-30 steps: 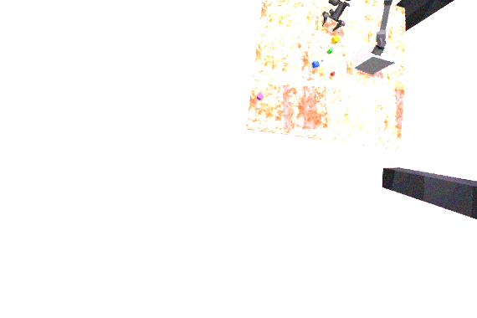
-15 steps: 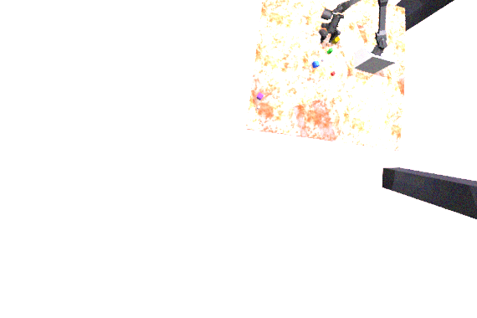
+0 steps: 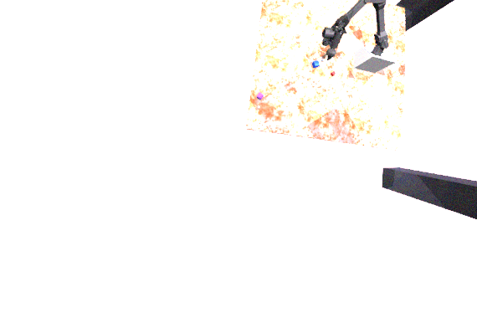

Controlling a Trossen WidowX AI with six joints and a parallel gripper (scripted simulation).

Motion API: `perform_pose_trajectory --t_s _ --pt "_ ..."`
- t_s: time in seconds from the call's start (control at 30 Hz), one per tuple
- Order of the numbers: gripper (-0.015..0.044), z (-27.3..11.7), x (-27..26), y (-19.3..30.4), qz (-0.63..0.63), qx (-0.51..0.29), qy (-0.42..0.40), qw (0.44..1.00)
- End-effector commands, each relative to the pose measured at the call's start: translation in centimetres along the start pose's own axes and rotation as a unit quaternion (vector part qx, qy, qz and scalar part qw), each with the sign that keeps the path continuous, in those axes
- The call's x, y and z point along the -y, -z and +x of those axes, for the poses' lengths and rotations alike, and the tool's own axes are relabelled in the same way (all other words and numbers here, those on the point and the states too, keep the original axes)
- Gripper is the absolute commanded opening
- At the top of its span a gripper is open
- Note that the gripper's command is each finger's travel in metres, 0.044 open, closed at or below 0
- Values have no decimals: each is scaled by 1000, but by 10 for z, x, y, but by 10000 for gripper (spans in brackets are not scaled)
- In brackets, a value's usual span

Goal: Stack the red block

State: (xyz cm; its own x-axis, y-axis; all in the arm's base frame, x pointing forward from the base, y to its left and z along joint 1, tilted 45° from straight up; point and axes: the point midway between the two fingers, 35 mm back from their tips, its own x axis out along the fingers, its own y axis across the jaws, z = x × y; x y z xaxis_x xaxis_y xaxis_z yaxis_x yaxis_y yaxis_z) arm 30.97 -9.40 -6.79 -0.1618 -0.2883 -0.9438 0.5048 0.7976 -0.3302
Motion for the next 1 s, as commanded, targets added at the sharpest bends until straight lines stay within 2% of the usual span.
perform_pose_trajectory --t_s 0.0,0.27,0.53,0.97 --pt "440 16 -19 25 -113 -2 47 993" --pt "440 39 -47 65 -313 2 132 941" --pt "440 59 -63 102 -491 5 218 844" --pt "440 67 -61 103 -504 5 226 833"
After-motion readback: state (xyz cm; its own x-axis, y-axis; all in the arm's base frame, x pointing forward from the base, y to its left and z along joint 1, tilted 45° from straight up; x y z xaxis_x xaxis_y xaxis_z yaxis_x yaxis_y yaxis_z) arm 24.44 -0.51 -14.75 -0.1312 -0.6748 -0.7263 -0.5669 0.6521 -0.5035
